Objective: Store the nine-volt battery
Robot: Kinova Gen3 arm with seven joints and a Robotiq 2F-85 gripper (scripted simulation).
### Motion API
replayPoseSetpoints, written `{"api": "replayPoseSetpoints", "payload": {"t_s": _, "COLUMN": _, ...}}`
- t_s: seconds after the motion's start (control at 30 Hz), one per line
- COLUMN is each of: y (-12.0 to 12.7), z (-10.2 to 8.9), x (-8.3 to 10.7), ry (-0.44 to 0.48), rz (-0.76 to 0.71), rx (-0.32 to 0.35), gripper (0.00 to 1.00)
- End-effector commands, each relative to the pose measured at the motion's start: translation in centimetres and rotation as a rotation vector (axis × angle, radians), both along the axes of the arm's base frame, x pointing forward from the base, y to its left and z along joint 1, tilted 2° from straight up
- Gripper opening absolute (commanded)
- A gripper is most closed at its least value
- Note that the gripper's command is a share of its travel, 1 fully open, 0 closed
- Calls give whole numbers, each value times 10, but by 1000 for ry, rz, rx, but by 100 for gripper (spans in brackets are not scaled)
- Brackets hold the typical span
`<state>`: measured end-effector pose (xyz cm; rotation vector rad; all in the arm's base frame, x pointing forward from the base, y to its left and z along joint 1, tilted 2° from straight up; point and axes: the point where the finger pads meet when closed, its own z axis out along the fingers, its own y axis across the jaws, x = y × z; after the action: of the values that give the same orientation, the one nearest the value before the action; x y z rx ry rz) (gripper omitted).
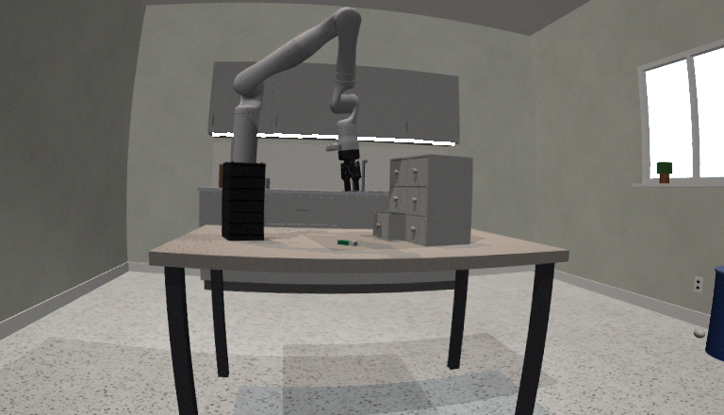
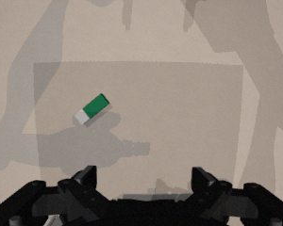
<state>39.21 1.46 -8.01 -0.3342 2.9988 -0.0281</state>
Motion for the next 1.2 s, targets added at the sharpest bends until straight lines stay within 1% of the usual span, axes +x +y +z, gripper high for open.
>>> {"api": "replayPoseSetpoints", "payload": {"t_s": 0.0, "y": 1, "z": 2, "x": 2, "ry": 1, "rz": 2, "rx": -2, "gripper": 100}}
{"api": "replayPoseSetpoints", "payload": {"t_s": 1.17, "y": 2, "z": 5, "x": 4, "ry": 70, "rz": -1, "rx": -17, "gripper": 100}}
